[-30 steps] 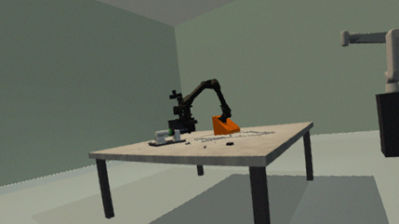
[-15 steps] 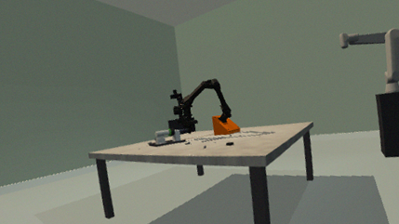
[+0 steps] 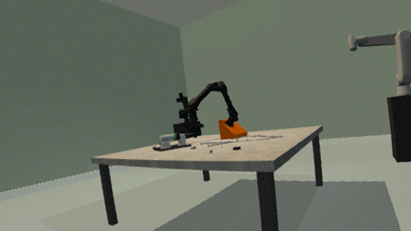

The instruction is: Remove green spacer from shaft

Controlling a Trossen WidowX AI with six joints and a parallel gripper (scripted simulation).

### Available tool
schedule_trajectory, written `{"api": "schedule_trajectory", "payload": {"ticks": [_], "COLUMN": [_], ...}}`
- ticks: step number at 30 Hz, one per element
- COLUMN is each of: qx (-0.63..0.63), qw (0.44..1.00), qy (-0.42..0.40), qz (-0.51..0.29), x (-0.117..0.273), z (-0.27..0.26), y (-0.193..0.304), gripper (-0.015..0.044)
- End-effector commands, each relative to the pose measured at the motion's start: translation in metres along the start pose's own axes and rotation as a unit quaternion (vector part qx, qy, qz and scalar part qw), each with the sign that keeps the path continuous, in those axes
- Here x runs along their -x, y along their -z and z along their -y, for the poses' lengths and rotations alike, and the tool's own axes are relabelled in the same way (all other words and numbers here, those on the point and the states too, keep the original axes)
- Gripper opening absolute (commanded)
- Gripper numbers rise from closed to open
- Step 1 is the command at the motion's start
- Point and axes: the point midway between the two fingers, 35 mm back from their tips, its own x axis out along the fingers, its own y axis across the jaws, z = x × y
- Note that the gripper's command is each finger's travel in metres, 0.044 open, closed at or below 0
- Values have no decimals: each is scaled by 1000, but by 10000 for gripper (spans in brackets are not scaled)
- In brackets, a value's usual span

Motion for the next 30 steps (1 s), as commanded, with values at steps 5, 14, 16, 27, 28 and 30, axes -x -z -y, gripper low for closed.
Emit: {"api": "schedule_trajectory", "payload": {"ticks": [5,14,16,27,28,30], "qx": [1,1,1,1,1,1], "qw": [1000,1000,1000,1000,1000,1000], "qy": [0,0,0,0,0,0], "qz": [-2,-2,-2,-2,-2,-2], "x": [0,0,0,0,0,0], "z": [0,0,0,0,0,0], "y": [2,3,4,5,5,5], "gripper": [0,0,0,0,0,0]}}
